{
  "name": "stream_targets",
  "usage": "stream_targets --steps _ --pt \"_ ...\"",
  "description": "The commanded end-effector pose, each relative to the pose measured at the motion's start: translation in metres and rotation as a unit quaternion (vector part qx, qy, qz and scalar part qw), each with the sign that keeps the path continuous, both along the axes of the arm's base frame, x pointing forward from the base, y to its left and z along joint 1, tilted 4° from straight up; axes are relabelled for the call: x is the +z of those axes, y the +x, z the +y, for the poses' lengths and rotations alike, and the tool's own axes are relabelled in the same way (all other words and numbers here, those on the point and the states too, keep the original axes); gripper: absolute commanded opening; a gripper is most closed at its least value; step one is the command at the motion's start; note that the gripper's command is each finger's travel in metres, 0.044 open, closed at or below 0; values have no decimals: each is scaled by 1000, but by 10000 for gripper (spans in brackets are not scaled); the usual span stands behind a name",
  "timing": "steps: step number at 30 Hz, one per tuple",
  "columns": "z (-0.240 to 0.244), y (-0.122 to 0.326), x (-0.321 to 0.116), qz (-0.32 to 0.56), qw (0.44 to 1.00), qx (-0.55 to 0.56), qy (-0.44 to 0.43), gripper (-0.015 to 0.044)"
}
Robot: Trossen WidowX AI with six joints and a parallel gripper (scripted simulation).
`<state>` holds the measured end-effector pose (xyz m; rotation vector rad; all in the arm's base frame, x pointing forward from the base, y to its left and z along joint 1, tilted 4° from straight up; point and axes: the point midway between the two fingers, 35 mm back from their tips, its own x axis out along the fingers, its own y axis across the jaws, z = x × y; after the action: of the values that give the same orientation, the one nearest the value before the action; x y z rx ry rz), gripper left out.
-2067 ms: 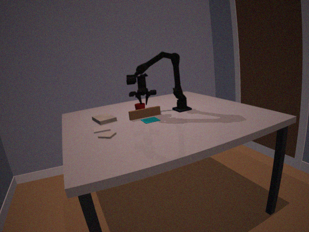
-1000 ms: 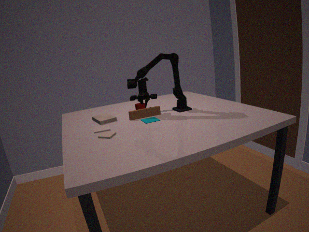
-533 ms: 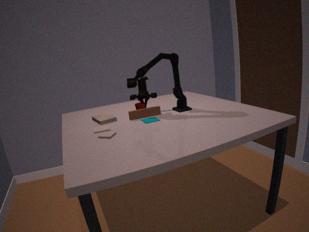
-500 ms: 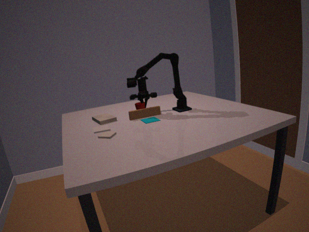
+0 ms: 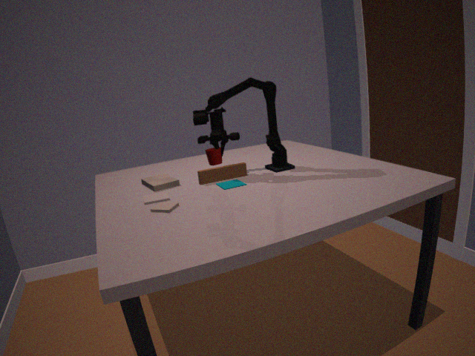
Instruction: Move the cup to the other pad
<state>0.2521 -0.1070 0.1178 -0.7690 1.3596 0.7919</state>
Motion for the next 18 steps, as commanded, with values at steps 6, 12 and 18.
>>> stream_targets --steps 6,12,18 --pt "-1 -2 28 -7 1000 1 -1 0" --pt "-3 -5 32 -7 1000 1 -1 0" --pt "-3 -5 29 -3 1000 -1 -2 0"
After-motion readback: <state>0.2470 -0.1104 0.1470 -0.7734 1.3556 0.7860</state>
